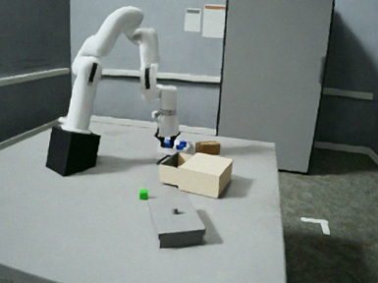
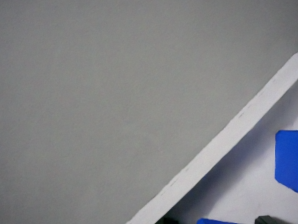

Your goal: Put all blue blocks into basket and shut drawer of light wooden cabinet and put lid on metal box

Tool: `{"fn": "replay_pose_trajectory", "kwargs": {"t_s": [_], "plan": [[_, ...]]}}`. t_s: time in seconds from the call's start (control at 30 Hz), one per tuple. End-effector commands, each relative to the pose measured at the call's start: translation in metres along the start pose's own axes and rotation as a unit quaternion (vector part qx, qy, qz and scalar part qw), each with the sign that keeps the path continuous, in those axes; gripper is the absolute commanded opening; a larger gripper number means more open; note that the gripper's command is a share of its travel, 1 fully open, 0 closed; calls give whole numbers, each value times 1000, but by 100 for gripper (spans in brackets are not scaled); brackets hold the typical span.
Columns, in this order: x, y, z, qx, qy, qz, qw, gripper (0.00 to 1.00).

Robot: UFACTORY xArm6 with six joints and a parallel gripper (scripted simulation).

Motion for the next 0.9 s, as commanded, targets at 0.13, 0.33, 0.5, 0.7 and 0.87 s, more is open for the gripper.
{"fn": "replay_pose_trajectory", "kwargs": {"t_s": [0.13, 0.33, 0.5, 0.7, 0.87], "plan": [[1, 3, 0, 0, 0, 2, 1000, 46], [1, 7, 0, 0, 0, 2, 1000, 46], [1, 17, 0, 0, 0, 2, 1000, 46], [1, 34, 0, 0, 0, 2, 1000, 46], [1, 51, 0, 0, 0, 2, 1000, 46]]}}
Point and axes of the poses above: the point where the finger pads meet when closed, its own y axis back along the fingers, its own x axis across the jaws, z = x × y, the point moved 2 cm from there along y, back along the fingers, and after that the axes turned 2 degrees about -y, right-handed, at the moved point
